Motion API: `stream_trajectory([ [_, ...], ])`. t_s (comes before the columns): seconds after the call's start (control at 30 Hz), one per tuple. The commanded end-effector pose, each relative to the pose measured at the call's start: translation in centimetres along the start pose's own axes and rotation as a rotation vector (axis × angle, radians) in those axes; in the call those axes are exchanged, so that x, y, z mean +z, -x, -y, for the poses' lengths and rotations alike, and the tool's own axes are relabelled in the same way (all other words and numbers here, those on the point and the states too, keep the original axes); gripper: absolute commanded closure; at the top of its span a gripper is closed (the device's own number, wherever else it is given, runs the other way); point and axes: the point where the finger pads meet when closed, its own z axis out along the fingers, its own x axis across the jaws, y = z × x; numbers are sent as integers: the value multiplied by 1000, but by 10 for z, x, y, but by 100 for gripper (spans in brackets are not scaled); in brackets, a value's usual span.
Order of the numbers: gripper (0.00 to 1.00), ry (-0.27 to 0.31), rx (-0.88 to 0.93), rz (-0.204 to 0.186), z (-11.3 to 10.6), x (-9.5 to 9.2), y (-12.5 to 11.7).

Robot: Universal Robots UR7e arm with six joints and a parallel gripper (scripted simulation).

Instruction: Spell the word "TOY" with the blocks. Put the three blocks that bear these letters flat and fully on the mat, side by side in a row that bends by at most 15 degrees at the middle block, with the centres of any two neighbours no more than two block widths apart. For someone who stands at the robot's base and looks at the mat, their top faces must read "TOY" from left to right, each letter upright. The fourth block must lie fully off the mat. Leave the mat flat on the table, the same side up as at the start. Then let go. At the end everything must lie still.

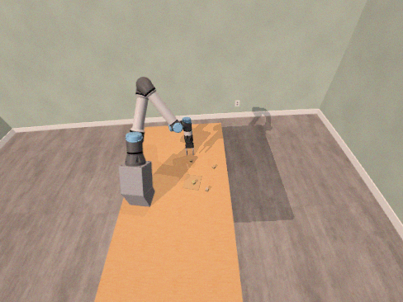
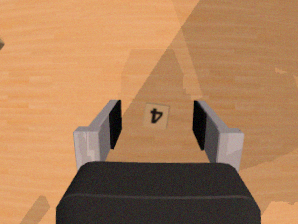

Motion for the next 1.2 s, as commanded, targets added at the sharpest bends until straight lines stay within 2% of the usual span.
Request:
stream_trajectory([
  [0.0,0,0,0,1,1,0,5],
  [0.2,0,-1,0,1,6,2,30],
  [0.37,0,-2,0,1,23,8,89],
  [0.53,0,-1,0,1,52,16,154],
  [0.67,0,0,0,1,73,21,191],
  [0.73,0,0,0,1,73,21,191],
  [0.9,0,0,0,1,85,24,209],
  [1.17,0,0,0,1,85,24,210],
])
